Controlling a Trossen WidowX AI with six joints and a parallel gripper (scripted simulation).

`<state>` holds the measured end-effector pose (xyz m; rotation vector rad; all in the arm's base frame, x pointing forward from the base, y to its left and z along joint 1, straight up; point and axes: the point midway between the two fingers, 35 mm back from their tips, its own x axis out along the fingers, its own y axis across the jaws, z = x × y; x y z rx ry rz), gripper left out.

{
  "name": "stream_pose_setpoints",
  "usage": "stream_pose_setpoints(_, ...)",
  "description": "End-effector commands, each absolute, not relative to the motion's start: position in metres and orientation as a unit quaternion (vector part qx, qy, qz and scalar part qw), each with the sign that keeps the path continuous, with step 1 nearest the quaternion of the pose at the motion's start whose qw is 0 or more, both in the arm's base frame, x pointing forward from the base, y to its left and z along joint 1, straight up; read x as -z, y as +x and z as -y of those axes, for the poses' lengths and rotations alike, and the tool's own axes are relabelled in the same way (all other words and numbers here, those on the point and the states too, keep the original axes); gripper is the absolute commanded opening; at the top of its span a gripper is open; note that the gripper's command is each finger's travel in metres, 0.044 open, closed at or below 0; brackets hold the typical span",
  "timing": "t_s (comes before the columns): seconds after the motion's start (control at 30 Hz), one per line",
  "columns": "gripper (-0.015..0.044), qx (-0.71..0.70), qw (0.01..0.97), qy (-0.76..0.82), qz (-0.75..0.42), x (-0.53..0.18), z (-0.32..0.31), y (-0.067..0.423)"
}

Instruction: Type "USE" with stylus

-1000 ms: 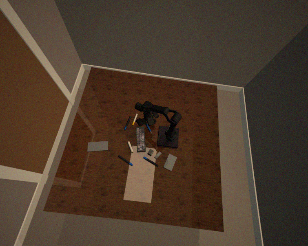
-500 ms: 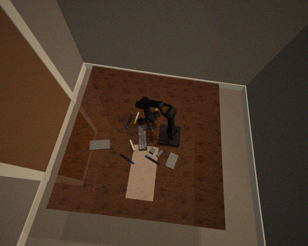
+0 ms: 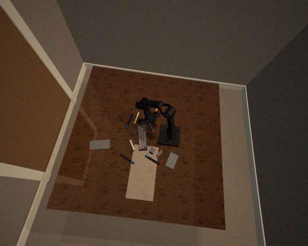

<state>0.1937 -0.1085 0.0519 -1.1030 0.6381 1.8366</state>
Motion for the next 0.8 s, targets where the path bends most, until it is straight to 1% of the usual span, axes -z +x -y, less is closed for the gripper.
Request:
stream_pose_setpoints(0.0, 0.0150, -0.740, 0.439, -0.442, -0.253, -0.047, 0.107, 0.193)
stream_pose_setpoints(0.77, 0.0150, -0.740, 0.439, -0.442, -0.253, -0.028, 0.107, 0.194)
